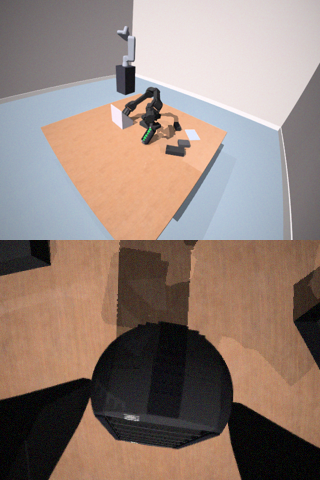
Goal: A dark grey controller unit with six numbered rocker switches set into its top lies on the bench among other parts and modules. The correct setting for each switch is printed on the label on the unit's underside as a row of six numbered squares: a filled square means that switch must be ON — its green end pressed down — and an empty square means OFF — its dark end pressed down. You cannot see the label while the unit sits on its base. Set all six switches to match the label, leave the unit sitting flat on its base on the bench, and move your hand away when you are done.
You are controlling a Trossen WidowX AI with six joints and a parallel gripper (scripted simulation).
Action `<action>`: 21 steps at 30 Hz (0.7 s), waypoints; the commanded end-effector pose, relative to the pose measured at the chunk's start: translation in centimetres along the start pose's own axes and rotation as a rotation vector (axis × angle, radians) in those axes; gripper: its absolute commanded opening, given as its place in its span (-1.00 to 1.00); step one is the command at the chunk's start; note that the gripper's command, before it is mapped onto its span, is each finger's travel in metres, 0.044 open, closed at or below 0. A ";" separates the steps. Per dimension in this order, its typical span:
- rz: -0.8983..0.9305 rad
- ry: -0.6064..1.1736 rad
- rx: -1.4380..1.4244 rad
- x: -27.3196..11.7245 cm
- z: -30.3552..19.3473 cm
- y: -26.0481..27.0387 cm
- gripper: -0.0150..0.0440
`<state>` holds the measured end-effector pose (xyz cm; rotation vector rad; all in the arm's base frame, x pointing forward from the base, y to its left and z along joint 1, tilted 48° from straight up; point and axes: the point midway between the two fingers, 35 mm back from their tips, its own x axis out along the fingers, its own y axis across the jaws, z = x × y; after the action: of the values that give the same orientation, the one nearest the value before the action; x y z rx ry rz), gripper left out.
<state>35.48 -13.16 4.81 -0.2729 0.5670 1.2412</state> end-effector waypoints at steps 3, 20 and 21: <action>-0.001 -0.010 0.003 -0.3 -0.8 0.0 0.64; -0.001 -0.045 0.002 -0.9 -2.2 0.0 0.64; -0.001 -0.047 0.002 -0.9 -2.2 0.0 0.64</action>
<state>34.88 -14.62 3.86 -0.2454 0.5300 1.2425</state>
